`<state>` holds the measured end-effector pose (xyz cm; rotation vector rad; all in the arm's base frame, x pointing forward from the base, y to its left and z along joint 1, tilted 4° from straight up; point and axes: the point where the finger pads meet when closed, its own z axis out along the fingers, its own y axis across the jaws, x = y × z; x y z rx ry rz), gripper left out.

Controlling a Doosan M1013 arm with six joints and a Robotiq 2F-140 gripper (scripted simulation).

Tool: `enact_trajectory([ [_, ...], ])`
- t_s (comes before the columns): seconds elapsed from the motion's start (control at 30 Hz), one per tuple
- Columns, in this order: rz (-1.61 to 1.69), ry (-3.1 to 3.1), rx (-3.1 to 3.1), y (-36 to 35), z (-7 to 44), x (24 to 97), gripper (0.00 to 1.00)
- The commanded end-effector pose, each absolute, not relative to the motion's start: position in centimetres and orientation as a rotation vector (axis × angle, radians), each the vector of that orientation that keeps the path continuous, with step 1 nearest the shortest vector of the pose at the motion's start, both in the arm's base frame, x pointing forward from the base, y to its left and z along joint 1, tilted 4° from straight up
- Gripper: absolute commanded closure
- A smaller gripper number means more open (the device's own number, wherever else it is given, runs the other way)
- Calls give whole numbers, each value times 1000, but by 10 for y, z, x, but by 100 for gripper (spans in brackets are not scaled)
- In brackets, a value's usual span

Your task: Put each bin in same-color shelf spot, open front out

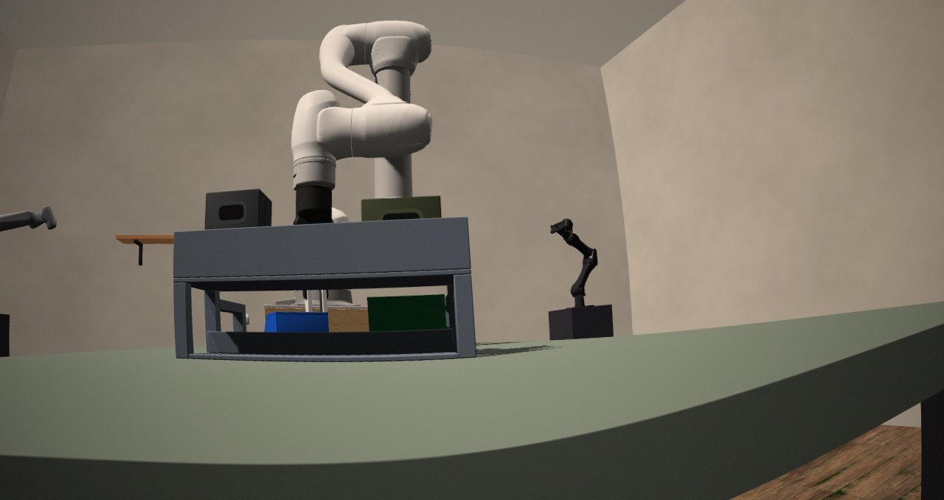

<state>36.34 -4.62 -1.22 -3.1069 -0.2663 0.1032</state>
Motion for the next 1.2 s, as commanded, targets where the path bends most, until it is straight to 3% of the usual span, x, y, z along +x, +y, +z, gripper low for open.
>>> enact_trajectory([
  [0.0,113,-261,-3106,-46,-21,358,76],
  [1.17,113,-261,-3106,-45,-43,356,76],
])
